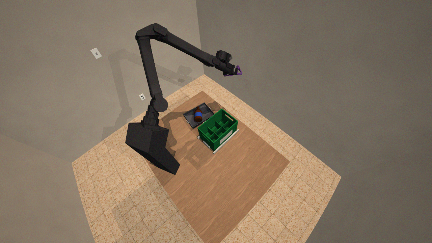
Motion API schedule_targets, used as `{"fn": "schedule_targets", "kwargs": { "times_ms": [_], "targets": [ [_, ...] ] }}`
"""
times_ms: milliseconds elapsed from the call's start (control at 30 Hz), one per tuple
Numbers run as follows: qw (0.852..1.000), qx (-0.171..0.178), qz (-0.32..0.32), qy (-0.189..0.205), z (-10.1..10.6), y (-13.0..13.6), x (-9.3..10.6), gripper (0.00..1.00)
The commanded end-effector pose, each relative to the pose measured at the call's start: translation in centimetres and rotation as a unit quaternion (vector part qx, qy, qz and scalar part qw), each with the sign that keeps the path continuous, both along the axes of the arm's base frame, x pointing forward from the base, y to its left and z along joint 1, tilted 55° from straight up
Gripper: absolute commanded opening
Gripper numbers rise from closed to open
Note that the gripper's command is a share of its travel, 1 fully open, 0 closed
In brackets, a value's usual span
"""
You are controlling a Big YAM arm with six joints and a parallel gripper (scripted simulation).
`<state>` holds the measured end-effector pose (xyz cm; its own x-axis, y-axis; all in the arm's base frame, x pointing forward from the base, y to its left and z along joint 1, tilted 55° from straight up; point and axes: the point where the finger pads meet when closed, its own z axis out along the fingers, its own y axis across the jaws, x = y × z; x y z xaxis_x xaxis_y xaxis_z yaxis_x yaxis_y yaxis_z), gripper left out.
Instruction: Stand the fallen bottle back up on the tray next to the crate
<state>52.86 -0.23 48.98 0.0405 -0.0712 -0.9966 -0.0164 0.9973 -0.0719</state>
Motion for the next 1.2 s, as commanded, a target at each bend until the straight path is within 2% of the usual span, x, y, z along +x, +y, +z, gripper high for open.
{"fn": "schedule_targets", "kwargs": {
  "times_ms": [0,33,100,233,267,300,333,367,400,433,467,533,567,600,633,733,867,967,1100,1133,1167],
  "targets": [
    [0.997,0.008,0.039,0.061,-3.0,5.3,-0.8,1.00],
    [0.995,-0.013,0.056,0.084,-4.9,6.8,-0.2,1.00],
    [0.992,-0.028,0.070,0.100,-5.9,7.9,-0.2,1.00],
    [0.978,-0.078,0.129,0.144,-9.4,13.1,-1.2,1.00],
    [0.972,-0.096,0.152,0.148,-10.2,14.9,-1.6,1.00],
    [0.971,-0.100,0.157,0.149,-11.1,15.9,-1.6,1.00],
    [0.962,-0.121,0.181,0.164,-12.2,17.5,-2.3,1.00],
    [0.961,-0.123,0.184,0.165,-13.3,18.5,-2.2,1.00],
    [0.951,-0.143,0.206,0.182,-14.6,20.0,-3.1,1.00],
    [0.949,-0.146,0.210,0.185,-15.7,20.9,-3.1,1.00],
    [0.937,-0.167,0.232,0.200,-17.0,22.4,-4.1,1.00],
    [0.937,-0.167,0.232,0.200,-17.0,22.4,-4.1,1.00],
    [0.937,-0.168,0.233,0.200,-18.4,23.5,-4.1,1.00],
    [0.927,-0.185,0.254,0.202,-19.5,25.3,-5.0,1.00],
    [0.913,-0.206,0.274,0.223,-21.4,26.7,-6.3,1.00],
    [0.884,-0.246,0.318,0.240,-24.4,29.9,-8.9,1.00],
    [0.863,-0.272,0.346,0.248,-26.2,31.8,-10.7,1.00],
    [0.867,-0.271,0.341,0.243,-25.9,31.4,-10.1,1.00],
    [0.866,-0.272,0.341,0.244,-25.9,31.4,-10.1,1.00],
    [0.864,-0.273,0.348,0.241,-25.9,32.1,-10.6,0.00],
    [0.862,-0.274,0.351,0.240,-25.9,32.4,-10.8,0.00]
  ]
}}
